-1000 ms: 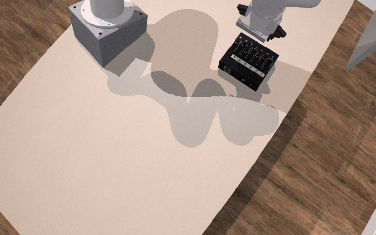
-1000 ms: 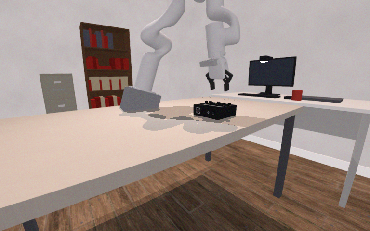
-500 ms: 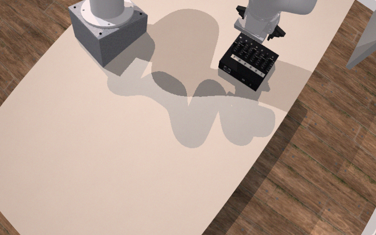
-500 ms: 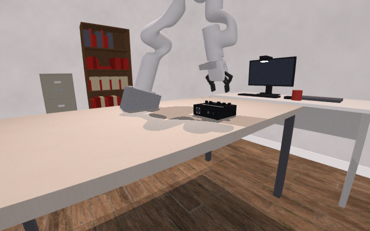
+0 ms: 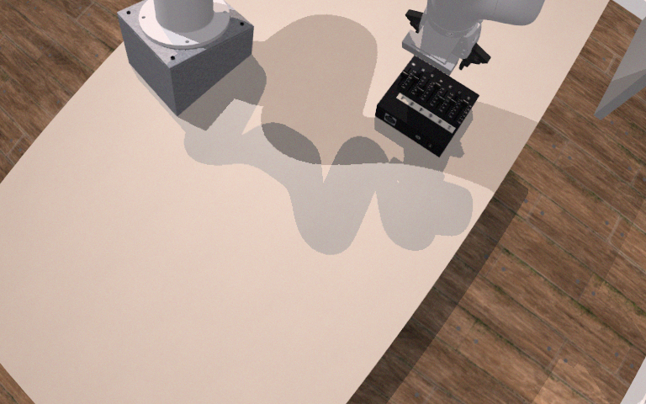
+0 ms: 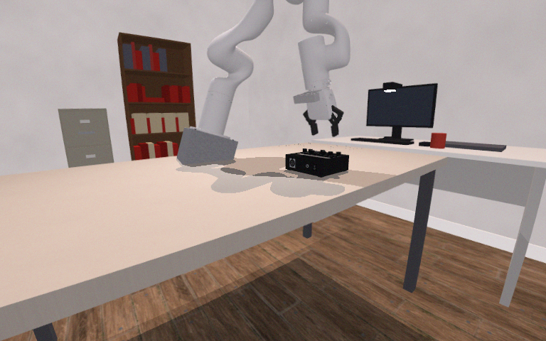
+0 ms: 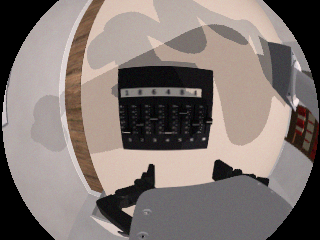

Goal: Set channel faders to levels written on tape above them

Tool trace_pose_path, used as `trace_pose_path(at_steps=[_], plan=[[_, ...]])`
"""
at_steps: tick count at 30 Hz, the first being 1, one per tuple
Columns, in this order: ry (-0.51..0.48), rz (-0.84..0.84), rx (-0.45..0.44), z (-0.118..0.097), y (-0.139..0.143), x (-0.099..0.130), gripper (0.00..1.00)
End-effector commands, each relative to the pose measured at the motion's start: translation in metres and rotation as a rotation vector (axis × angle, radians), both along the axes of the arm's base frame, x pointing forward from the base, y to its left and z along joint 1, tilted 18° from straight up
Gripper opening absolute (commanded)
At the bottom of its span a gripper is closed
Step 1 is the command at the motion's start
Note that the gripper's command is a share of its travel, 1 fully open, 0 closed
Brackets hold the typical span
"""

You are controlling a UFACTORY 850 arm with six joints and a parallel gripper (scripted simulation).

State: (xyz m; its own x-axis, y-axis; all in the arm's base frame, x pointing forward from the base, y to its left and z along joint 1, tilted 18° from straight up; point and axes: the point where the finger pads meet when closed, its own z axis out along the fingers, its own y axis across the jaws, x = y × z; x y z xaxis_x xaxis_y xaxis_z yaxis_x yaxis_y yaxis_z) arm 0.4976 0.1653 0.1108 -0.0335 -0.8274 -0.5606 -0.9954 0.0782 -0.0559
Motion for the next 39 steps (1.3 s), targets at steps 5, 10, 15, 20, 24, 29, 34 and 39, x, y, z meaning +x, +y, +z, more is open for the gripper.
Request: trace_pose_path(at_steps=[5,10,15,20,24,29,34,39], plan=[[-0.002,0.0,0.0,0.0007,-0.0001,0.0008,1.0],[-0.002,0.0,0.0,0.0007,-0.0001,0.0008,1.0],[-0.002,0.0,0.0,0.0007,-0.0001,0.0008,1.0],[-0.002,0.0,0.0,0.0007,-0.0001,0.0008,1.0],[-0.002,0.0,0.0,0.0007,-0.0001,0.0008,1.0],[-0.002,0.0,0.0,0.0007,-0.0001,0.0008,1.0],[-0.002,0.0,0.0,0.0007,-0.0001,0.0008,1.0],[0.013,0.001,-0.028,0.0053,-0.0092,0.0002,1.0]])
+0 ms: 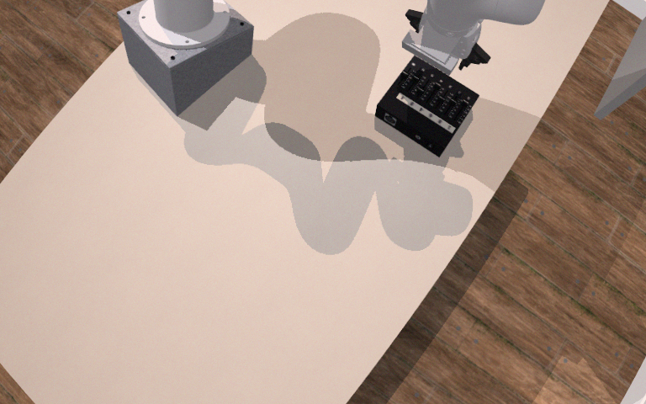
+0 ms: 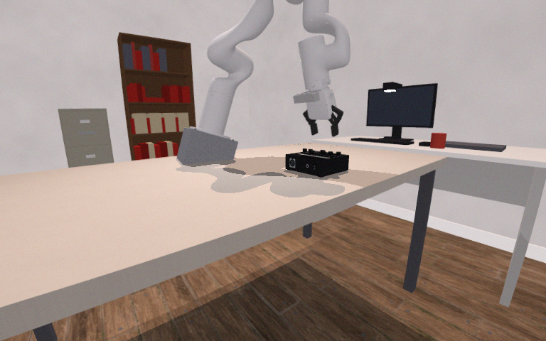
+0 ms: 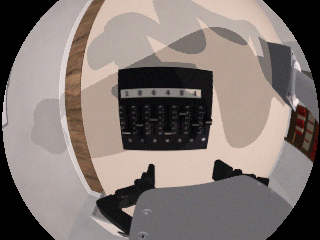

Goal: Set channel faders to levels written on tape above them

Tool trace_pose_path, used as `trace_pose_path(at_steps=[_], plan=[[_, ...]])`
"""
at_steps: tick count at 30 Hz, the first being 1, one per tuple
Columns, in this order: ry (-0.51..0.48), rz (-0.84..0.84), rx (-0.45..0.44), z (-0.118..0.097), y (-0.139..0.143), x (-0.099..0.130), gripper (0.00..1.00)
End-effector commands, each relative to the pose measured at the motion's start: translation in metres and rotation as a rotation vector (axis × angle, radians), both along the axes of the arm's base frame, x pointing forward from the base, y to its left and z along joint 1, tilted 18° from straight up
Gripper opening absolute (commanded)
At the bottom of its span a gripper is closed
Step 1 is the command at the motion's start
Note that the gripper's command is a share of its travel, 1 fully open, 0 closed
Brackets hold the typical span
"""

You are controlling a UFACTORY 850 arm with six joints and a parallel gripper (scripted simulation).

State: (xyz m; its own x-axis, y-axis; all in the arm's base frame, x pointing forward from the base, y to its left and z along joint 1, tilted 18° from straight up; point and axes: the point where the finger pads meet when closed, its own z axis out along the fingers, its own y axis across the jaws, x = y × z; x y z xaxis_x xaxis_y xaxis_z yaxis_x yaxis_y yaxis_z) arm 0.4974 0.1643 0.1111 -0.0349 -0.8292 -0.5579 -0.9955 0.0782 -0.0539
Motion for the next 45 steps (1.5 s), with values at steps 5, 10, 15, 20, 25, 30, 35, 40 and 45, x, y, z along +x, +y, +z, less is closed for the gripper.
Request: trace_pose_path(at_steps=[5,10,15,20,25,30,35,40,45], plan=[[0.037,-0.004,-0.108,0.017,-0.035,0.002,1.0],[0.037,-0.034,-0.237,0.038,-0.077,0.011,1.0],[0.031,-0.047,-0.274,0.044,-0.089,0.015,1.0],[0.031,-0.047,-0.274,0.044,-0.089,0.015,1.0],[0.031,-0.047,-0.274,0.044,-0.089,0.015,1.0],[0.036,-0.03,-0.218,0.037,-0.063,0.009,1.0],[0.033,-0.009,-0.124,0.027,-0.018,0.0,1.0],[0.013,0.0,-0.04,0.019,0.023,-0.005,1.0],[-0.005,-0.001,0.002,0.014,0.044,-0.008,1.0]])
